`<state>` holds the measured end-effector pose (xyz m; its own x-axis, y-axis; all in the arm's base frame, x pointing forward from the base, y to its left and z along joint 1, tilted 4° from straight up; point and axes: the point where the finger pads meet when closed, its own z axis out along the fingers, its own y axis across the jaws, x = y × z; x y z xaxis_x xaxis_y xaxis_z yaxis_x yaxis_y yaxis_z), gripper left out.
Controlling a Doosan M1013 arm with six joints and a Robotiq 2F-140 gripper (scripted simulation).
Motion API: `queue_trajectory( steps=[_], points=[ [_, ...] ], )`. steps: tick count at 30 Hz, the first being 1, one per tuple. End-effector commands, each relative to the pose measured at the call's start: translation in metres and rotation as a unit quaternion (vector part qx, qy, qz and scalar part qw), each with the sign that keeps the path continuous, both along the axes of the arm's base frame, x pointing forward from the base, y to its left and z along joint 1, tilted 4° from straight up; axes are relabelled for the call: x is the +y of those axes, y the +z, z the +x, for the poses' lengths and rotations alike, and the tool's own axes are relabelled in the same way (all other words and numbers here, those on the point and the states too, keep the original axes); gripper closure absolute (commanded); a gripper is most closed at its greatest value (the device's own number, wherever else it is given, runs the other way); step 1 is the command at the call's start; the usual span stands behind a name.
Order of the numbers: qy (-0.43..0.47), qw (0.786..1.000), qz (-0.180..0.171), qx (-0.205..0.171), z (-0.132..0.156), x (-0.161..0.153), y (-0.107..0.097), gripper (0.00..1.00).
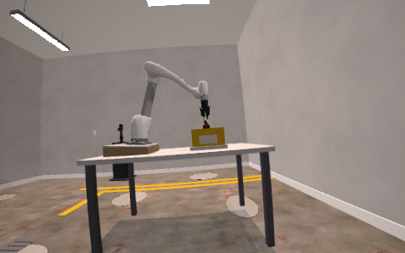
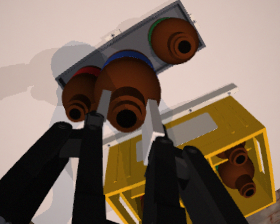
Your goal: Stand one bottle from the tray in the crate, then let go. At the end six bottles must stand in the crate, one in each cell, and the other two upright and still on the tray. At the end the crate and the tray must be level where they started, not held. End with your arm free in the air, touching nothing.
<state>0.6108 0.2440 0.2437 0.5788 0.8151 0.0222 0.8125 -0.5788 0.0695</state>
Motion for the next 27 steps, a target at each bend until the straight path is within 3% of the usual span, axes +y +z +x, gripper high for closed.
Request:
queue_trajectory(
  steps=[1, 27],
  points=[
    [0.0, 1.0, 0.0, 0.0, 0.0, 0.0, 0.0001, 1.0],
    [0.0, 1.0, 0.0, 0.0, -0.0002, 0.0001, 0.003, 1.0]
  ],
)
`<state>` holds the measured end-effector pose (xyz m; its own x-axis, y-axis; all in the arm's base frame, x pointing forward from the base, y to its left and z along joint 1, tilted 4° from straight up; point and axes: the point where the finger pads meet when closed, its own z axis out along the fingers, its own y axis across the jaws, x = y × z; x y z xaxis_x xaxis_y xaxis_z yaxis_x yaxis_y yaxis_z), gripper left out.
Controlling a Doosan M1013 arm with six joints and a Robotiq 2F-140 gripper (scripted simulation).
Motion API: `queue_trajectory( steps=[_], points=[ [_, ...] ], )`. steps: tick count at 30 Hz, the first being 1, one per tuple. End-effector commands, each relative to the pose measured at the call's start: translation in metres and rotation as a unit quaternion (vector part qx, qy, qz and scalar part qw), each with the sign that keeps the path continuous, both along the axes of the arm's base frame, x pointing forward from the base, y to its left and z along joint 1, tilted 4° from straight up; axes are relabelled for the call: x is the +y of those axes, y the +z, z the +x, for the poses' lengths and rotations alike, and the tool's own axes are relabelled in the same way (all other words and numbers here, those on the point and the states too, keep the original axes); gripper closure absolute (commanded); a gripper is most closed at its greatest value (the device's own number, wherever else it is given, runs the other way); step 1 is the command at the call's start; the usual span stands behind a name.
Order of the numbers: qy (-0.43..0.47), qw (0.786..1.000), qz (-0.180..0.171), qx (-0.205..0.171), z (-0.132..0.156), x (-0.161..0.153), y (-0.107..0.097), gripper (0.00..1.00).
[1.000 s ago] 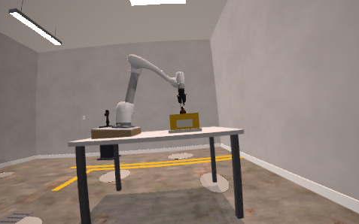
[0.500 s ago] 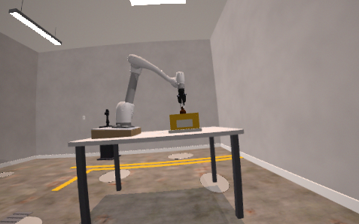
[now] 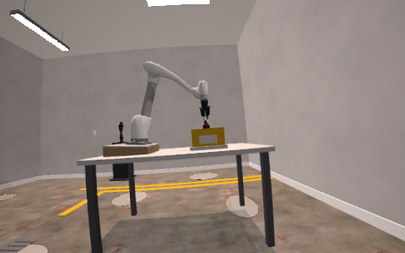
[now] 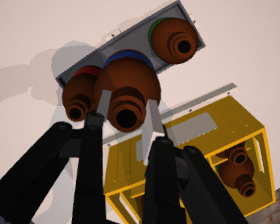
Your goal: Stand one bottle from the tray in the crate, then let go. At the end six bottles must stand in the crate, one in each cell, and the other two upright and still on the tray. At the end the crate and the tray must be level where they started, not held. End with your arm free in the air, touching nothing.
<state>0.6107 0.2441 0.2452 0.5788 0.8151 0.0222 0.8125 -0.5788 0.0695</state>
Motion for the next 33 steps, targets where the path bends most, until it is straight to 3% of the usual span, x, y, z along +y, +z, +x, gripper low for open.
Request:
queue_trajectory(
  steps=[1, 33],
  points=[
    [0.0, 1.0, 0.0, 0.0, 0.0, 0.0, 0.002, 1.0],
    [0.0, 1.0, 0.0, 0.0, -0.002, 0.001, 0.032, 1.0]
  ],
)
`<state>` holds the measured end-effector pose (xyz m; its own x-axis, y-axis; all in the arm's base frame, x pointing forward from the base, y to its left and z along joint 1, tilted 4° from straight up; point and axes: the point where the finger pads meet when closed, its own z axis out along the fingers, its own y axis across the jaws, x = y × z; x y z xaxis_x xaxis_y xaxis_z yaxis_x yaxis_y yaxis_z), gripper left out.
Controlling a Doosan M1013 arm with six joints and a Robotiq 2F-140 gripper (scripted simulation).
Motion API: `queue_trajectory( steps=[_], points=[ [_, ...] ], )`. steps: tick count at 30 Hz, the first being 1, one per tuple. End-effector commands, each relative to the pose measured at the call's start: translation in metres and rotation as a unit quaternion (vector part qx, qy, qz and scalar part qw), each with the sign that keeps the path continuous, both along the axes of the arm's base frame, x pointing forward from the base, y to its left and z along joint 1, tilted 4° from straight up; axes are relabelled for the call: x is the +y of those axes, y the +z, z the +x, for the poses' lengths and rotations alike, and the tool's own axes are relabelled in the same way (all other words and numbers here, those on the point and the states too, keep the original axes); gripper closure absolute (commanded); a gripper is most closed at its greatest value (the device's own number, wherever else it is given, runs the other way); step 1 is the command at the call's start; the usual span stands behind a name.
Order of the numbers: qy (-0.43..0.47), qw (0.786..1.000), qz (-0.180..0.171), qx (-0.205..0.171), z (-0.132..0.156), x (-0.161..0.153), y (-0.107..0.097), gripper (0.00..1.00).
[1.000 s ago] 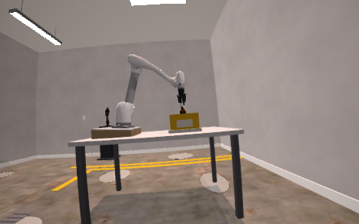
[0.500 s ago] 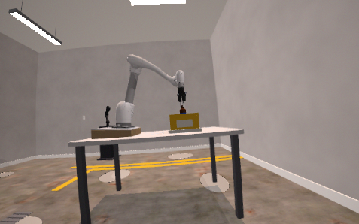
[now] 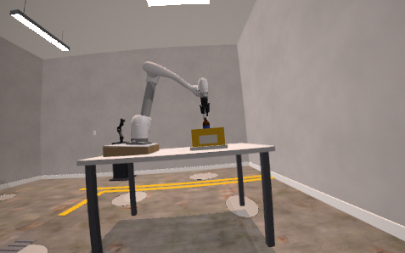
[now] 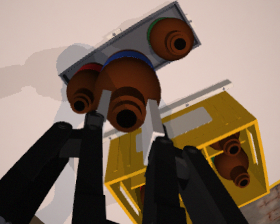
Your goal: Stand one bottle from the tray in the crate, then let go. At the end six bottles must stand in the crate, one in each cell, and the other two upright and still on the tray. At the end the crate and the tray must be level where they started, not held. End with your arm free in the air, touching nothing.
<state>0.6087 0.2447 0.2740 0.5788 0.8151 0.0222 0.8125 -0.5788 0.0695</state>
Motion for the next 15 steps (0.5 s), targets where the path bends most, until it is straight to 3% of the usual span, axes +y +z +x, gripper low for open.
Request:
queue_trajectory(
  steps=[1, 15],
  points=[
    [0.0, 1.0, 0.0, 0.0, -0.0003, 0.0001, 0.004, 1.0],
    [0.0, 1.0, 0.0, 0.0, -0.0007, 0.0002, 0.0094, 1.0]
  ],
)
